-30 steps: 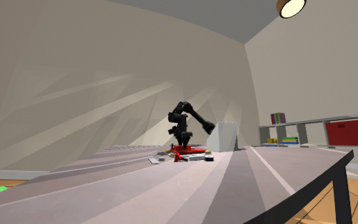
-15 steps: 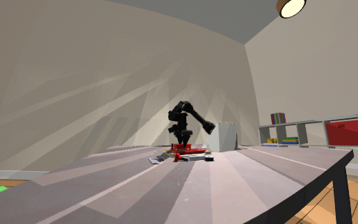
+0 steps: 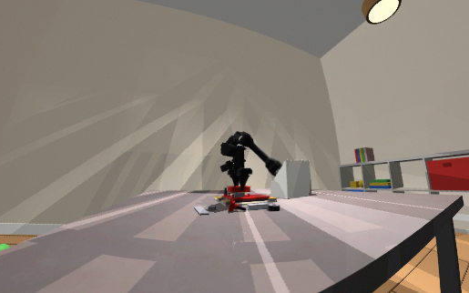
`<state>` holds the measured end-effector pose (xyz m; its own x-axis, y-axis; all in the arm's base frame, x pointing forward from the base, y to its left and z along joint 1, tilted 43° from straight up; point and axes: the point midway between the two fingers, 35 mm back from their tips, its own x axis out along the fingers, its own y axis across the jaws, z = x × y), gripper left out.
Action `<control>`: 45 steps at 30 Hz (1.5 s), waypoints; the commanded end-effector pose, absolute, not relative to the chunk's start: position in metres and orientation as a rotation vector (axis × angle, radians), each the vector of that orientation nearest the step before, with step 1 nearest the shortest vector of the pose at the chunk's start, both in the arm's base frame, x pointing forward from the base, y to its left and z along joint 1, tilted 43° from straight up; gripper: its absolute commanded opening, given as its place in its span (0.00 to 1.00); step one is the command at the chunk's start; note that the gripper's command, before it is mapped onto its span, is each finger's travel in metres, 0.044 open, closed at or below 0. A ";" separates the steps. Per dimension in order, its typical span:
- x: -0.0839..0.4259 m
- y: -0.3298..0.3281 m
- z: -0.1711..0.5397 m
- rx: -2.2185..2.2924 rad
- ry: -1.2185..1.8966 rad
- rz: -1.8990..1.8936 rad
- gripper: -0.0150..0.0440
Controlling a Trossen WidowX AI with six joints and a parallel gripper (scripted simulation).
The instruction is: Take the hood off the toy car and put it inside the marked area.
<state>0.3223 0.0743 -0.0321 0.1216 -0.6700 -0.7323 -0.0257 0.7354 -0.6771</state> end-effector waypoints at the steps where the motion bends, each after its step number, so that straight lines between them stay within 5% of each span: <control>1: 0.322 0.078 -0.029 -0.620 1.387 -0.516 0.25; 14: 0.316 0.108 0.003 -0.619 1.388 -0.515 0.25; 45: 0.321 0.015 0.088 -0.620 1.390 -0.501 0.25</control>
<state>0.3239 0.0253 0.0781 0.1217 -0.6546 -0.7461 -0.0310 0.7488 -0.6620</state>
